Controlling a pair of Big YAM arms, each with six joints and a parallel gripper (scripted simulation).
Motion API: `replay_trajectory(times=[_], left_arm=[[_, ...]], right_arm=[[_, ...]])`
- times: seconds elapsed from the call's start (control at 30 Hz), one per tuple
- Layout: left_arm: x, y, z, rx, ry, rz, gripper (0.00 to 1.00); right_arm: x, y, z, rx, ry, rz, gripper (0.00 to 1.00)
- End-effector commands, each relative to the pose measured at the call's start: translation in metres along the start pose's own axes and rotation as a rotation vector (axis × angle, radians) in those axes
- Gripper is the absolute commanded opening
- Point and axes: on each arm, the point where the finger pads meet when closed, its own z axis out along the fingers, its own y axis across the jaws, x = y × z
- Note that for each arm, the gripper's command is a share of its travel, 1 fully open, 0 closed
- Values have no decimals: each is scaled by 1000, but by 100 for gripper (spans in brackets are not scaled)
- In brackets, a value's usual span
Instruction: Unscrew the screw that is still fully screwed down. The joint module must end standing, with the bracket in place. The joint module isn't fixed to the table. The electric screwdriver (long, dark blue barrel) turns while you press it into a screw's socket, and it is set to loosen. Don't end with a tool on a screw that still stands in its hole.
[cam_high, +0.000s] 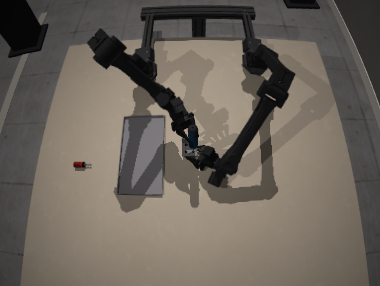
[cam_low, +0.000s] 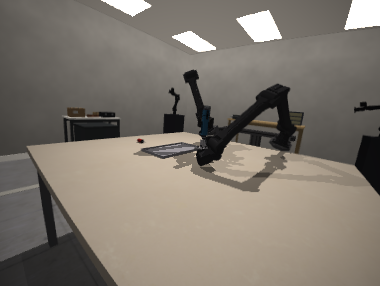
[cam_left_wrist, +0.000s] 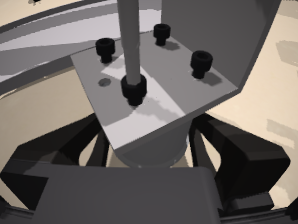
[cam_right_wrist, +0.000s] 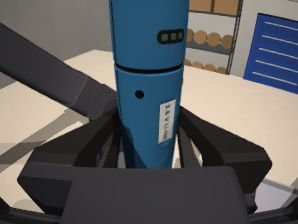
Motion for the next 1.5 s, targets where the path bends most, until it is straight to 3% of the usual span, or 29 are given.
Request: replay_trajectory(times=[0.0, 1.1, 1.47], left_arm=[[-7, 10, -4, -15, 2, 26, 59], [-7, 10, -4, -15, 2, 26, 59], [-7, 10, -4, -15, 2, 26, 59]], right_arm=[[-26, 2, 5, -1, -58, 0, 42], [-39, 0, 3, 5, -89, -1, 42], [-33, 3, 4, -6, -59, -5, 42]])
